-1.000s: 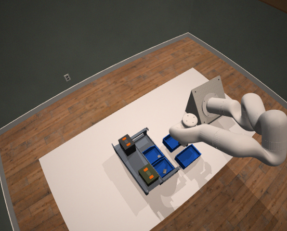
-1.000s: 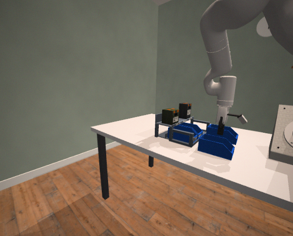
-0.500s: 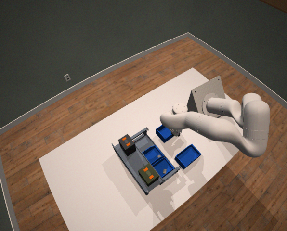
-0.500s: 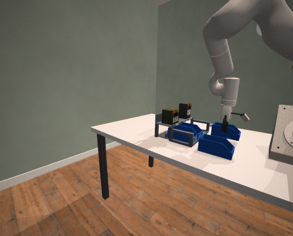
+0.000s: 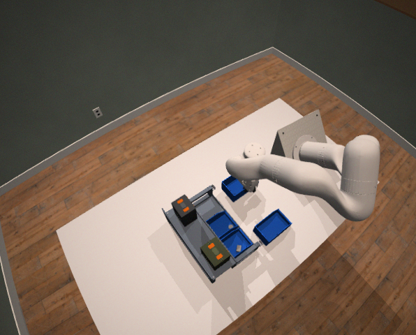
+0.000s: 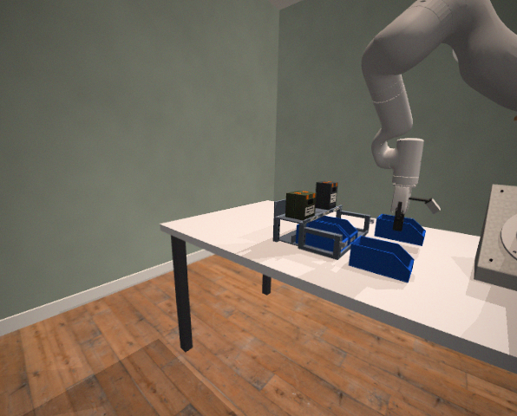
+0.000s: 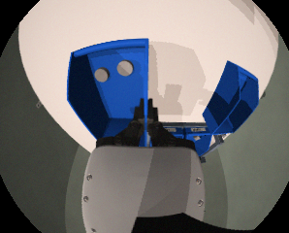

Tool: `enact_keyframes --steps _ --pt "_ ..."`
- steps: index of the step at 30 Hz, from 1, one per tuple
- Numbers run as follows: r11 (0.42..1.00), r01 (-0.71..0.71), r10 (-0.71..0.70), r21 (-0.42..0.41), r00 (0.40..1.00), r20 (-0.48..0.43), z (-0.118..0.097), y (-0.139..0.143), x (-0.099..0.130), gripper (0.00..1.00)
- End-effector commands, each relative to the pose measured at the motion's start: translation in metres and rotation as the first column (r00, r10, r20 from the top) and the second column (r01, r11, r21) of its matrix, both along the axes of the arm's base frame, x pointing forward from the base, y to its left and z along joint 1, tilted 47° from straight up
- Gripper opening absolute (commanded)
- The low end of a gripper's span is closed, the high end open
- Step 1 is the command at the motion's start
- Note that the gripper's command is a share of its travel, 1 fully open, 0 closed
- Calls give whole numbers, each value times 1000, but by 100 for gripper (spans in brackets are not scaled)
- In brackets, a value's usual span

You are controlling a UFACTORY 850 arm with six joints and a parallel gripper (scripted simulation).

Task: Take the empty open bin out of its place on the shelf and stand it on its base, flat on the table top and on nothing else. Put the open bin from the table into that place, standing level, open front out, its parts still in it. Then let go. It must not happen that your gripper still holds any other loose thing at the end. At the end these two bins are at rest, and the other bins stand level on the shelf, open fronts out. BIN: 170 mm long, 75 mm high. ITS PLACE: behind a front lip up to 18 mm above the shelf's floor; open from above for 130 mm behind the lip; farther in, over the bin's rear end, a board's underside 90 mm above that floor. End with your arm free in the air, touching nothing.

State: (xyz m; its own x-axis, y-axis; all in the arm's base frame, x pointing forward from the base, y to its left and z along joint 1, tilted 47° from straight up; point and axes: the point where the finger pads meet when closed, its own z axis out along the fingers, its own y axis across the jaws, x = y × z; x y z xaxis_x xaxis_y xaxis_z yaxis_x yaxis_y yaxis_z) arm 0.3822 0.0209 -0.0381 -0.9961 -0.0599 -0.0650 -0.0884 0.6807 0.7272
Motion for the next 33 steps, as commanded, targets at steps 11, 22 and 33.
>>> enact_keyframes --steps 11,22,33 --pt "1000 1 -1 -1 1000 1 1 0 23 0" --pt "1000 1 -1 -1 1000 1 2 1 41 0" --pt "1000 -9 9 -1 1000 -8 2 1 41 0"
